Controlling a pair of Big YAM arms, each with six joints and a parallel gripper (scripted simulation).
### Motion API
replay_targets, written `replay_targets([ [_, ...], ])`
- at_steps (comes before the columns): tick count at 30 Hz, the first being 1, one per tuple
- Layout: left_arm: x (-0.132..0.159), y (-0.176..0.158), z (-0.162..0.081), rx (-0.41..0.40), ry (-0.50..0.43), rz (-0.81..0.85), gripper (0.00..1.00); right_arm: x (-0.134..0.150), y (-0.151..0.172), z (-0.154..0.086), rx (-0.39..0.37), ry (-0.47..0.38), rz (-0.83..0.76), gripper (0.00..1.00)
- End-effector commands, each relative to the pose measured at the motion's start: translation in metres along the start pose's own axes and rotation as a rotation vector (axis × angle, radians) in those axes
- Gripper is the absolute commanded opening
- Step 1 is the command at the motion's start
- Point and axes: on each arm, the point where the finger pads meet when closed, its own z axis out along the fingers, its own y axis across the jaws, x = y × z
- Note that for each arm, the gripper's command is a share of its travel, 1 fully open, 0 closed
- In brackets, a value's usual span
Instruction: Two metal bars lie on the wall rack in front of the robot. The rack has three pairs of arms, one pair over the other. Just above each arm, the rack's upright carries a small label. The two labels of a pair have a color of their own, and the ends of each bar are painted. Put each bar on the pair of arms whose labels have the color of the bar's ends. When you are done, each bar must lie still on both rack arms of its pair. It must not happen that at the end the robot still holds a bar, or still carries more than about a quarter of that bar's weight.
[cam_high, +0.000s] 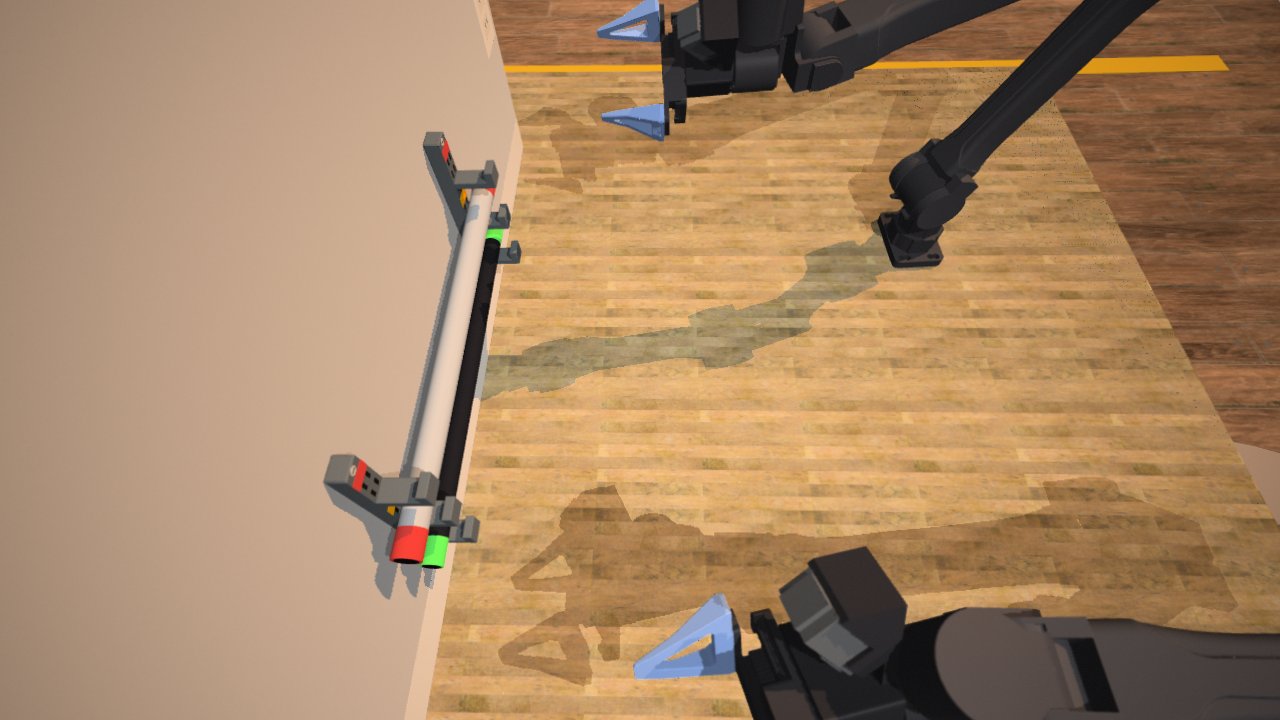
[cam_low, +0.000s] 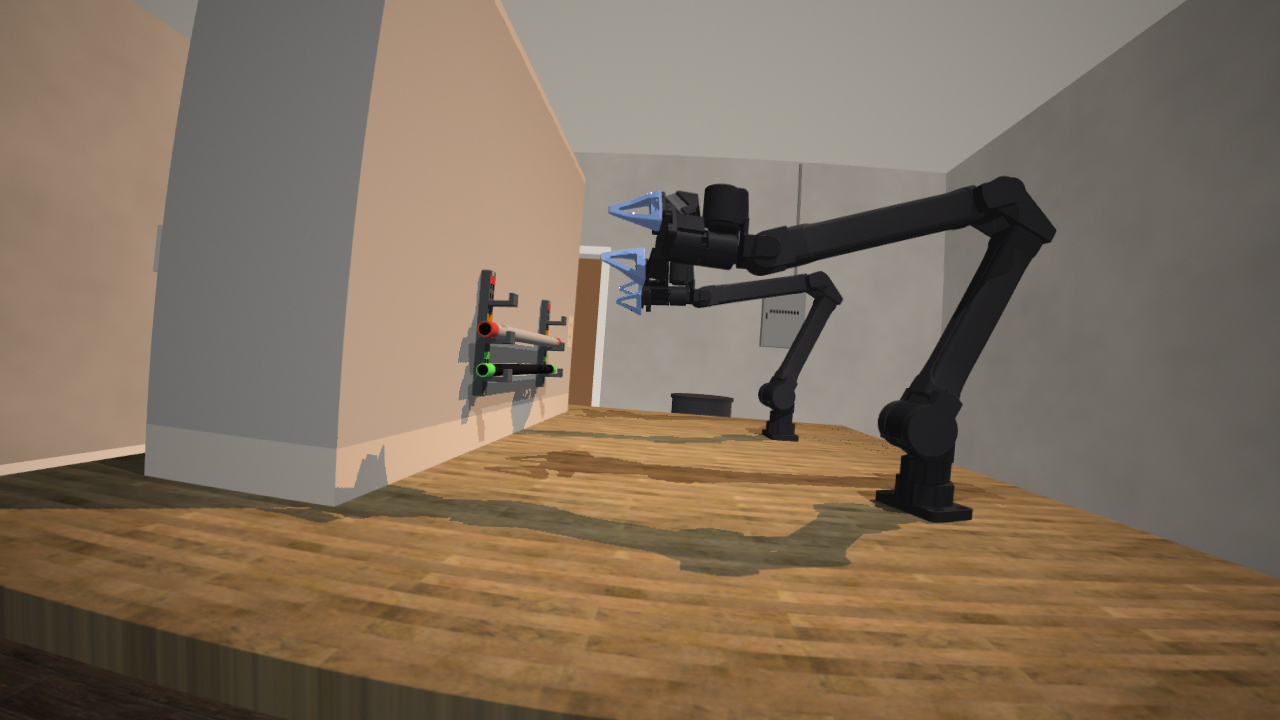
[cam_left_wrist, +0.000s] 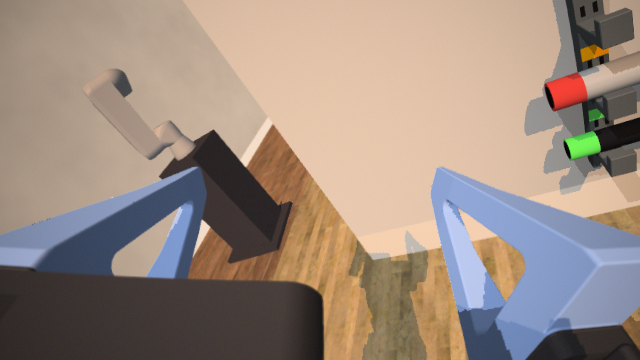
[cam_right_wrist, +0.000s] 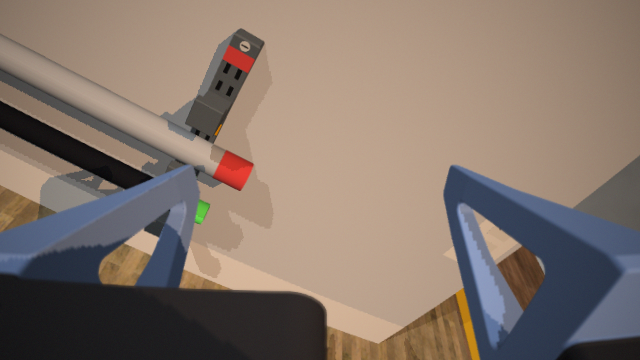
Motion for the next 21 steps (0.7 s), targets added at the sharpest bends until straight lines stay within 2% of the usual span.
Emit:
replay_targets([
  [1,-0.014,-0.004,0.003,-0.011,-0.04,0.061,1.0,-0.004,0.006,0.003,0.009,-0.023,-0.057,1.0],
  [21,-0.016,-0.072,0.003,0.028,-0.082,0.308,1.0,0.009,0.046,0.005,0.021,-0.015,-0.304,1.0],
])
